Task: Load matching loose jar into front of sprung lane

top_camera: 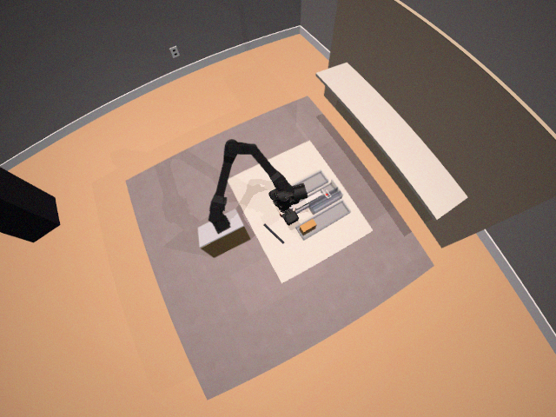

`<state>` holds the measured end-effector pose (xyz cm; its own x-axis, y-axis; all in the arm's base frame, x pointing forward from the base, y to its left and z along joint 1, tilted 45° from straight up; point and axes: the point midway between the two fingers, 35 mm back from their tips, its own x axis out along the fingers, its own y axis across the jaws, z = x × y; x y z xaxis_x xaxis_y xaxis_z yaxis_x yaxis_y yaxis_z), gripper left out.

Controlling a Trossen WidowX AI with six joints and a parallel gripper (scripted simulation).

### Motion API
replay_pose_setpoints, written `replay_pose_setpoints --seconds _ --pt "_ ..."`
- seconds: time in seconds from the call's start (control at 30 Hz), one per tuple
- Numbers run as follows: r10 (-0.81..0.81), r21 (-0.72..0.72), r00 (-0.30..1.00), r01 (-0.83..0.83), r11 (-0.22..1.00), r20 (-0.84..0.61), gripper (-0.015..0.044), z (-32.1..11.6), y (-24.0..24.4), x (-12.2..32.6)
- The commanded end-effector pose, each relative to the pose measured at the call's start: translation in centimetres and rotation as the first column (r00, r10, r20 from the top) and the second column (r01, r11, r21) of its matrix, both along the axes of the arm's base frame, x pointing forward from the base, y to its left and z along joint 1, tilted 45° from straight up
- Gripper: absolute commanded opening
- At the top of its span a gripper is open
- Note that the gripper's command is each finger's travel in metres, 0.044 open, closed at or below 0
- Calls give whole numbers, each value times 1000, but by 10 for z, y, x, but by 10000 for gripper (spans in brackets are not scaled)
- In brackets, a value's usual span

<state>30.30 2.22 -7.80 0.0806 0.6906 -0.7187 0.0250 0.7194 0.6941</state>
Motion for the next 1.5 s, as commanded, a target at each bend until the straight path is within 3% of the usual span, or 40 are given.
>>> replay_pose_setpoints --seconds 0.0,1.47 --pt "-5 5 1000 5 1000 2 0 1 0 3" --pt "-5 5 1000 5 1000 3 0 2 -1 22"
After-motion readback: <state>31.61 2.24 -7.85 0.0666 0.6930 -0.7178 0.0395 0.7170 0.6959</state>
